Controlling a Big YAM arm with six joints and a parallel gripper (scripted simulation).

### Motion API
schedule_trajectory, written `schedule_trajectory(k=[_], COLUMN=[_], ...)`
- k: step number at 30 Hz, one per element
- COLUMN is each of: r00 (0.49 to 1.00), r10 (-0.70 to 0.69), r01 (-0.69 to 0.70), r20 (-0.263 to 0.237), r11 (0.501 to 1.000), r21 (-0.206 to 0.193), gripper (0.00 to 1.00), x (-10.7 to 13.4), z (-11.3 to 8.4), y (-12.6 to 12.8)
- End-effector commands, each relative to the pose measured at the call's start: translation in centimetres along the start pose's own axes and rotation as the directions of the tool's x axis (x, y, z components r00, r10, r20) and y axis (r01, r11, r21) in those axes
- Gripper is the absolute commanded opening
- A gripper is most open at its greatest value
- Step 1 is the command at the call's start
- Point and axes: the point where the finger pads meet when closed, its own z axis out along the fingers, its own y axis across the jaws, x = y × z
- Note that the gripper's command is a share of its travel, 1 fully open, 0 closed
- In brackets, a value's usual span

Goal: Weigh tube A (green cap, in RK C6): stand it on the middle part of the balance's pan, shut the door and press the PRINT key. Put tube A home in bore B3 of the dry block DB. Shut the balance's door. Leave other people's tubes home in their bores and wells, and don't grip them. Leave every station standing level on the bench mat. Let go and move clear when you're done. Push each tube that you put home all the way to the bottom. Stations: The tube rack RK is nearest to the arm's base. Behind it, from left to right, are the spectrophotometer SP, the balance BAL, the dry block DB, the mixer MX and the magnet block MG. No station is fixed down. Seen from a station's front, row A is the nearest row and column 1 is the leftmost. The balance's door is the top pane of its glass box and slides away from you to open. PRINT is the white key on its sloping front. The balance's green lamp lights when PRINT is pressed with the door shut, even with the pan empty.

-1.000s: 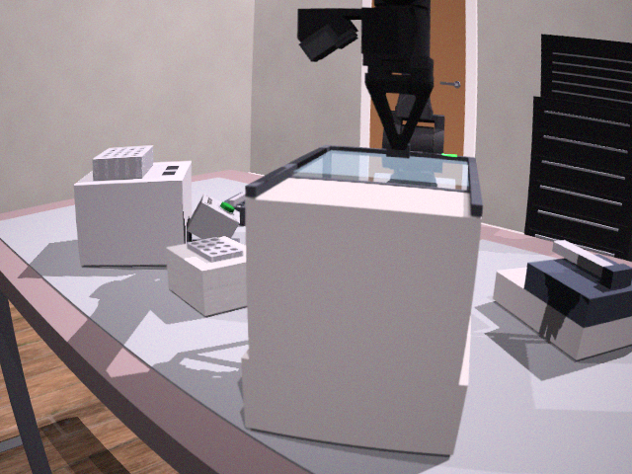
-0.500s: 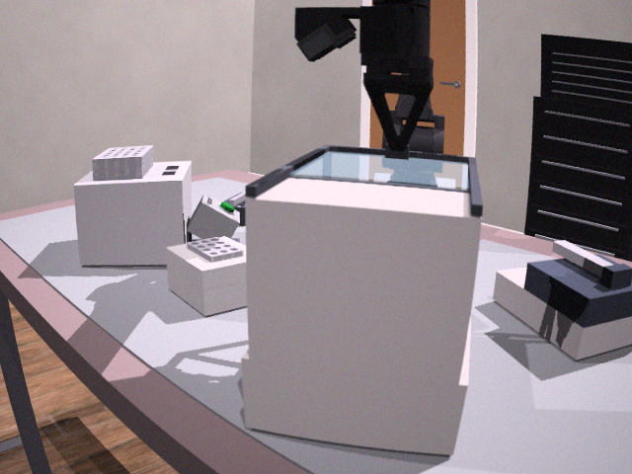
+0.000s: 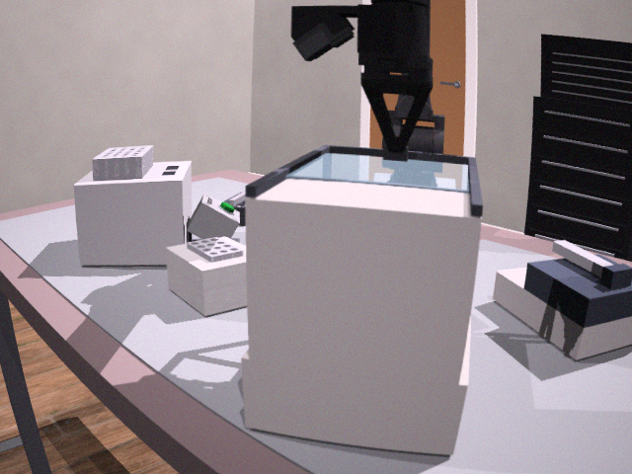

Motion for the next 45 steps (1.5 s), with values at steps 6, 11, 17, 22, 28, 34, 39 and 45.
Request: schedule_trajectory(k=[6,11,17,22,28,34,39,45], r00=[1.0,1.0,1.0,1.0,1.0,1.0,1.0,1.0], r10=[0.004,0.003,0.001,0.001,0.0,0.0,0.0,-0.001], r01=[-0.004,-0.003,-0.001,-0.001,0.0,0.0,0.0,0.0], r20=[-0.001,-0.001,-0.001,-0.001,-0.001,-0.001,-0.001,-0.001], r11=[0.999,0.999,0.999,0.999,0.999,0.999,0.999,0.999], r21=[-0.041,-0.04,-0.039,-0.038,-0.039,-0.039,-0.038,-0.039], gripper=[0.06,0.06,0.06,0.06,0.06,0.06,0.06,0.06], x=[-0.2,-0.2,-0.2,-0.2,-0.2,-0.2,-0.2,-0.3], z=[-1.7,-1.7,-1.7,-1.6,-1.6,-1.6,-1.6,-1.6], y=[2.7,3.1,3.7,4.0,4.6,5.2,5.5,6.1])
